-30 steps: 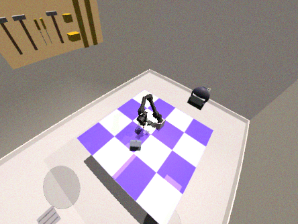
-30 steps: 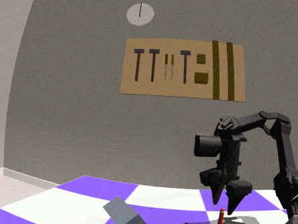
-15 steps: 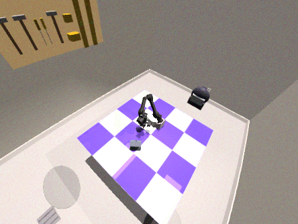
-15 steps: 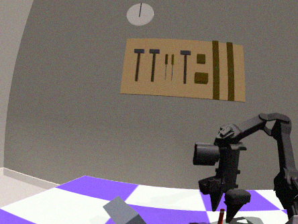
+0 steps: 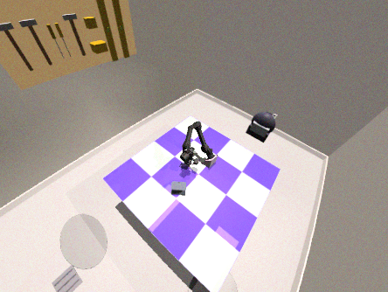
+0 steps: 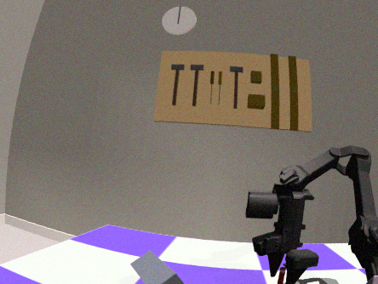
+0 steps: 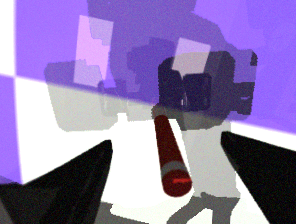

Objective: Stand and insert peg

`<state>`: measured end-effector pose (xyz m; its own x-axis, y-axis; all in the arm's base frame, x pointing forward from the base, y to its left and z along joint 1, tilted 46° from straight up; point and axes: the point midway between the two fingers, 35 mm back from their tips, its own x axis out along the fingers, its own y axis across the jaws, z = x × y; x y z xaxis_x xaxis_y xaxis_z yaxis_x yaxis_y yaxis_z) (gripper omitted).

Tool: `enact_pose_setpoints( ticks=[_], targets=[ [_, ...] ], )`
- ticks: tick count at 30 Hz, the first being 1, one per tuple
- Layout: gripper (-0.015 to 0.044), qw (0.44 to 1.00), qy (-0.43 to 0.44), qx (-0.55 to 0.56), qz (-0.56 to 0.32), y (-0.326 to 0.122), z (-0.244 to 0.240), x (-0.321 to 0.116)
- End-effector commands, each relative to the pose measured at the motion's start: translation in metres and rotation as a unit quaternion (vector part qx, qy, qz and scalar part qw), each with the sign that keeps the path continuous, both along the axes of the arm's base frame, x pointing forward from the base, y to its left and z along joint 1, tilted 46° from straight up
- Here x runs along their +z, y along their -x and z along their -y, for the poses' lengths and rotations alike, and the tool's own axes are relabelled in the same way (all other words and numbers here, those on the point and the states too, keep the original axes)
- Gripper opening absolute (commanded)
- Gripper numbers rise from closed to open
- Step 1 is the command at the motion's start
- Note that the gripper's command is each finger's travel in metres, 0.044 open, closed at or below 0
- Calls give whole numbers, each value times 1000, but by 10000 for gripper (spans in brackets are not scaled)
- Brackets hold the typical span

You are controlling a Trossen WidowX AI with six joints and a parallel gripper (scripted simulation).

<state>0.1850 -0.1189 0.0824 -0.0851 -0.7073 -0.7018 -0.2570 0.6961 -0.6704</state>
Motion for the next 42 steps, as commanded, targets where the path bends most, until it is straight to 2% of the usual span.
enact_pose_setpoints(
  ticks=[1, 11, 14, 22, 42],
  targets=[
    [282, 1000, 0, -1, 1, 0, 0, 0],
    [20, 1000, 0, -1, 1, 0, 0, 0],
    [0, 1000, 0, -1, 1, 0, 0, 0],
    [0, 1000, -2, -1, 1, -2, -6, 5],
    [0, 1000, -1, 0, -2, -10, -57, 51]
  ],
)
